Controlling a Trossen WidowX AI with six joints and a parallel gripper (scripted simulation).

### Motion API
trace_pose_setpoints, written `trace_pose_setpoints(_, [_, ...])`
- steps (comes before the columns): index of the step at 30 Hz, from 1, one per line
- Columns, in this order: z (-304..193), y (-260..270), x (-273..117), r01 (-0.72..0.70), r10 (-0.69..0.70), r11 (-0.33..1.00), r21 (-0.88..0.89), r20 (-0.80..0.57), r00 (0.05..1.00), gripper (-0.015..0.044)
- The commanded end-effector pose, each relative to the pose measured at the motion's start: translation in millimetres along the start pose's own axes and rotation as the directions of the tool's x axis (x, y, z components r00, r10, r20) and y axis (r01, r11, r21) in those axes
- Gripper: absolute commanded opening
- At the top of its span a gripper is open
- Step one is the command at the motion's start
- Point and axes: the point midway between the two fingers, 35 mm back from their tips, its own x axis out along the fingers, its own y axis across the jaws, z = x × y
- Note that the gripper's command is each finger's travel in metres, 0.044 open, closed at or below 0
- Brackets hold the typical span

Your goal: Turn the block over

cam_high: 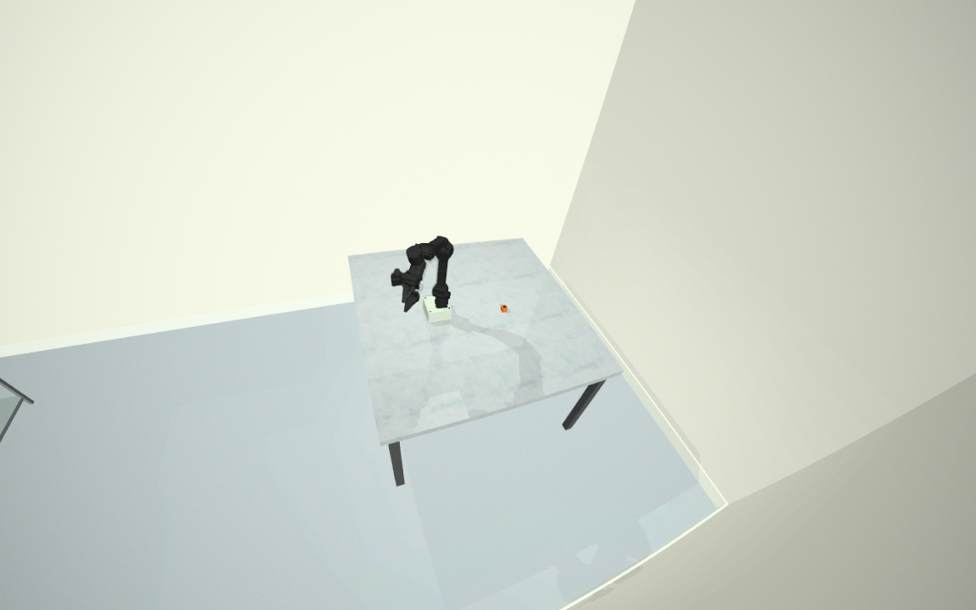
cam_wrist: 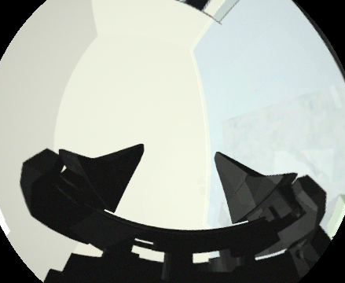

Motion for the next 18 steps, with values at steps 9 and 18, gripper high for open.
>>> trace_pose_setpoints(9, [-201.2,-62.8,22.9,0.008,-0.23,0.867,-0.499,-0.385,0.894,0.044])
trace_pose_setpoints(18, [-337.5,-135.6,-21.6,-0.216,-0.437,0.607,-0.765,-0.548,0.713,0.044])
